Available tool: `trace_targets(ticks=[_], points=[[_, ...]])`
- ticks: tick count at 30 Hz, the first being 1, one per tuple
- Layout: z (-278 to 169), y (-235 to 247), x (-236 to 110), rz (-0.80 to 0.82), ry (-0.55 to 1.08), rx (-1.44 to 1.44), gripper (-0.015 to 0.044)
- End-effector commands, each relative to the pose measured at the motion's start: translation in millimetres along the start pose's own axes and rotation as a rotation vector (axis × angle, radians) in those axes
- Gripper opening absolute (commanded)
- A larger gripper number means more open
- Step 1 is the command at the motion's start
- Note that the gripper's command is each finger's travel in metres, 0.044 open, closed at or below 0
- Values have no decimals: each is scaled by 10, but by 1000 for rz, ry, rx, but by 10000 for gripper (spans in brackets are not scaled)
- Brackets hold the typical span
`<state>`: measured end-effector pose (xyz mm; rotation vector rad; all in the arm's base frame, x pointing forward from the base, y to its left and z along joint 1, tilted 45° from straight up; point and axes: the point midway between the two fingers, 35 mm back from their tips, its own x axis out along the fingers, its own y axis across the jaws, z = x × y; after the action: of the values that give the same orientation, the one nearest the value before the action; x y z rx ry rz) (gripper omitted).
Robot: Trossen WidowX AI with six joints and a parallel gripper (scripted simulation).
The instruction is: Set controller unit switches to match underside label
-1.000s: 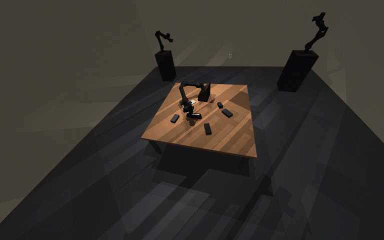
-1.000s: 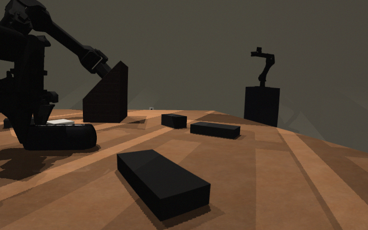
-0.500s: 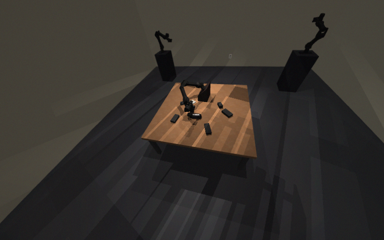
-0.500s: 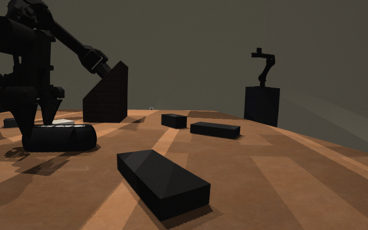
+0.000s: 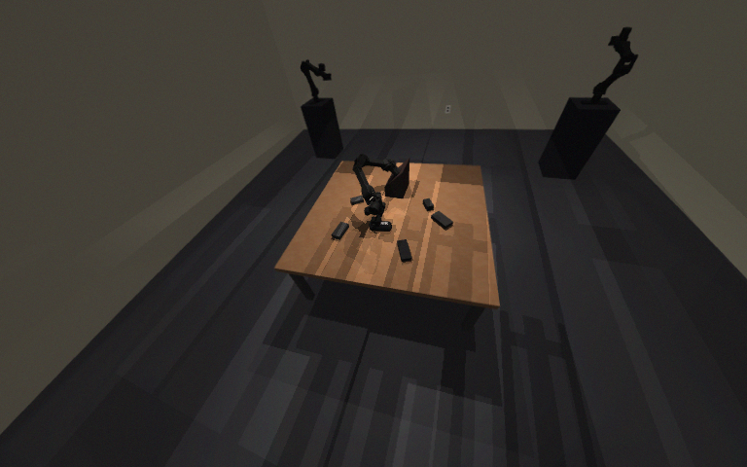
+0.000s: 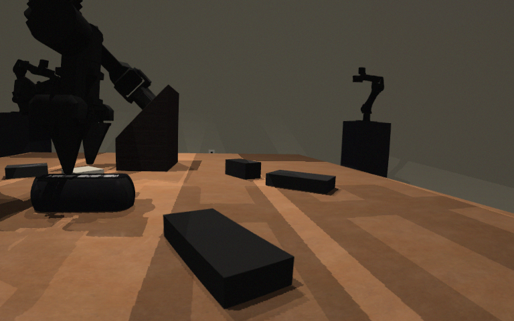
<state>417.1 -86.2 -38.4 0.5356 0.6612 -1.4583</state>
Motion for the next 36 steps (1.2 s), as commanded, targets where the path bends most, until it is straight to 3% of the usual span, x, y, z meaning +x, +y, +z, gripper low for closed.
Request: trace_targets(ticks=[1, 4, 8, 21, 26, 36], points=[[-1, -1, -4, -1, 0, 3, 440], [-1, -1, -4, -1, 0, 3, 440], [-6, -3, -17, 33, -1, -108, 335], [22, -141, -203, 277, -200, -1067, 0], [62, -240, -289, 310, -337, -1375, 0], [64, -245, -292, 311, -343, -1387, 0]])
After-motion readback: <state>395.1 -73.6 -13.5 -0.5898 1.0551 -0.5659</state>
